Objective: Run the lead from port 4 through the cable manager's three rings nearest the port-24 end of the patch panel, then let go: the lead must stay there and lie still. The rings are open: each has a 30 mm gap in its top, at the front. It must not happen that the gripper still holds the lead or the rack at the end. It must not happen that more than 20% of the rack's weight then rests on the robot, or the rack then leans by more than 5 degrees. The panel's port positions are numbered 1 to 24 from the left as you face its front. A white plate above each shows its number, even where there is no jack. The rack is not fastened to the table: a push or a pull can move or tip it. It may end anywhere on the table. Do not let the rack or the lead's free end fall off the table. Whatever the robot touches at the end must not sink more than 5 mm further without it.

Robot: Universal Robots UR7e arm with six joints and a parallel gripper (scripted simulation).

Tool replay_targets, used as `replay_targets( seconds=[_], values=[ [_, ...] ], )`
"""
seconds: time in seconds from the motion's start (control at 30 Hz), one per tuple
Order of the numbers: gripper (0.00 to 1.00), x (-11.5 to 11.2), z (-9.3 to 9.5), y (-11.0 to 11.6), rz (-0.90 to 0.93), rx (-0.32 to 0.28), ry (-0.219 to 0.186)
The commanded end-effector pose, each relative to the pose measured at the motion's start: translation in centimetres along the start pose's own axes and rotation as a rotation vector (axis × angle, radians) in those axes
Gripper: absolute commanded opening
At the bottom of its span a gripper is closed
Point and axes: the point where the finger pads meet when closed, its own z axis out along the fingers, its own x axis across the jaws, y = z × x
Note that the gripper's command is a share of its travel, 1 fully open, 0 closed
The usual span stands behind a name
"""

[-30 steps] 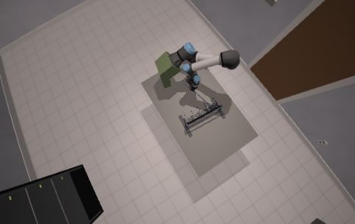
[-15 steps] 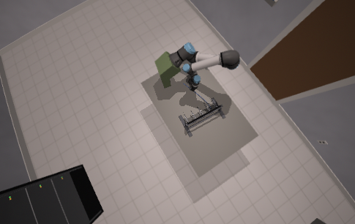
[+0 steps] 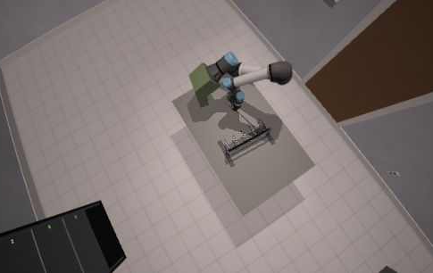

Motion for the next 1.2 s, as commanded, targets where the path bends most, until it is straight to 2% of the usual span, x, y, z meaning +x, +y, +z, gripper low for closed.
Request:
replay_targets(
  seconds=[0.0, 1.17],
  values=[
    [0.67, -0.01, 0.05, 0.02, 0.000, -0.001, 0.000],
    [0.67, -0.01, 0.93, 0.03, 0.000, -0.001, 0.000]
  ],
)
